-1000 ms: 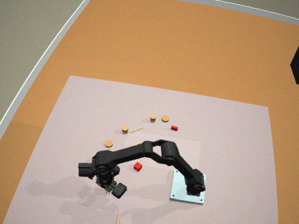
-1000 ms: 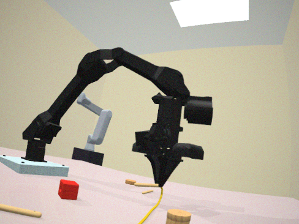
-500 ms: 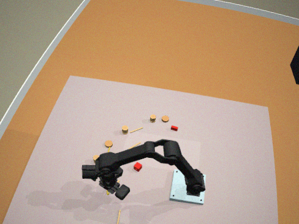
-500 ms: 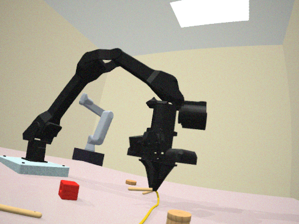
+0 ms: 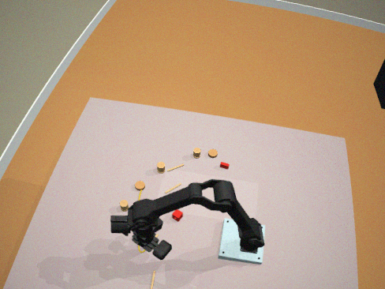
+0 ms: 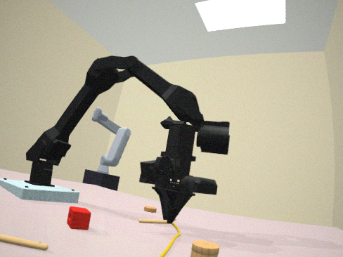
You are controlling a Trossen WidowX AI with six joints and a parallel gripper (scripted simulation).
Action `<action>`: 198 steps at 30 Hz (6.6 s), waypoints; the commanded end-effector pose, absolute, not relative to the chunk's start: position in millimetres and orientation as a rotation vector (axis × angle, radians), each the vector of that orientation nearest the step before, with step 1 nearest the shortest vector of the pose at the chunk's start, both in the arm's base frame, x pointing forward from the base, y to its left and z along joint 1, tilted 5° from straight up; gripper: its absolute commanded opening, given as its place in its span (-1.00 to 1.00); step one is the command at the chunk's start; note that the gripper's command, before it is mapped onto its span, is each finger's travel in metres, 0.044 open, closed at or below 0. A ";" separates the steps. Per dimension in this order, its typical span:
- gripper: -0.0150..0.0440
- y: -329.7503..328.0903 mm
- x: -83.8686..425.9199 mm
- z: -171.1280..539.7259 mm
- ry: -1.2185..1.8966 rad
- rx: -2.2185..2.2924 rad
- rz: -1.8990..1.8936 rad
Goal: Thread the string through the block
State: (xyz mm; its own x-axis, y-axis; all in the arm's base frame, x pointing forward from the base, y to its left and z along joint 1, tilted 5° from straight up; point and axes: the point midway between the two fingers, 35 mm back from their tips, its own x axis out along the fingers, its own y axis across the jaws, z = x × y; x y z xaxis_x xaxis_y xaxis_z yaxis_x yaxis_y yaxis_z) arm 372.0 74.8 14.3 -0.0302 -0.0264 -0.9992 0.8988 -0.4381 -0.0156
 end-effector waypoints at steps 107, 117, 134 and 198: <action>-0.49 -42.5 307.7 14.9 0.951 1.501 -1.571; -0.49 -55.0 301.4 15.7 0.950 1.500 -1.572; -0.07 -60.5 298.5 16.2 0.952 1.506 -1.575; -0.07 -103.6 280.6 95.2 1.543 -0.623 0.573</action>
